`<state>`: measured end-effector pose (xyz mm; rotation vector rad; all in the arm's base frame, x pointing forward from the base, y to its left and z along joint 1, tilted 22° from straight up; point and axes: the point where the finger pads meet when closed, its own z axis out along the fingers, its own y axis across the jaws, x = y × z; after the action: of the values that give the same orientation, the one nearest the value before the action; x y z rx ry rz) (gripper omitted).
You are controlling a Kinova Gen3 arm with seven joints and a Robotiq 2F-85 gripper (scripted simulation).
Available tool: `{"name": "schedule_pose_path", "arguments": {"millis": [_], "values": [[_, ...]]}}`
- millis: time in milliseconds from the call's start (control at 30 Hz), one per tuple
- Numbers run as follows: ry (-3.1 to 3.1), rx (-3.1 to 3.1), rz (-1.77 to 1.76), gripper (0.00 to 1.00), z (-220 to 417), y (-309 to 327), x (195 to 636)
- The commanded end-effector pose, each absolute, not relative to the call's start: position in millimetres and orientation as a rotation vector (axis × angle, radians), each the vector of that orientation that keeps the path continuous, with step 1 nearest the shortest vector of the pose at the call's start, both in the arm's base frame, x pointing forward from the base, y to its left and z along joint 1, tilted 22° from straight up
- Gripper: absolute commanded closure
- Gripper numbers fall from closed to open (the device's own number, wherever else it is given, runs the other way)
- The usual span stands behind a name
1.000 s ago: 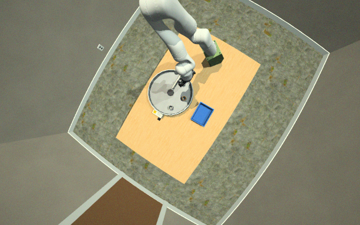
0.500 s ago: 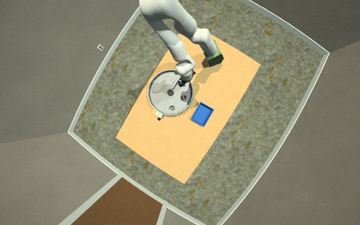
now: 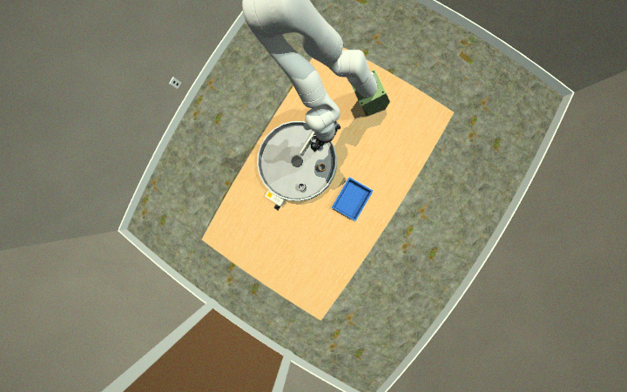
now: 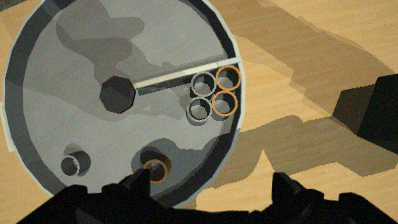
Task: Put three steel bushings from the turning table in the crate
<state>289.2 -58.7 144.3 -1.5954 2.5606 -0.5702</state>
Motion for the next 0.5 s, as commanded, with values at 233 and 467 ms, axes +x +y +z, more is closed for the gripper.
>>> {"name": "schedule_pose_path", "arguments": {"millis": [233, 467], "values": [[2.56, -1.595, -0.571, 0.0, 144.5, -58.5, 289.4], [2.56, -1.595, -0.571, 0.0, 144.5, -58.5, 289.4]]}}
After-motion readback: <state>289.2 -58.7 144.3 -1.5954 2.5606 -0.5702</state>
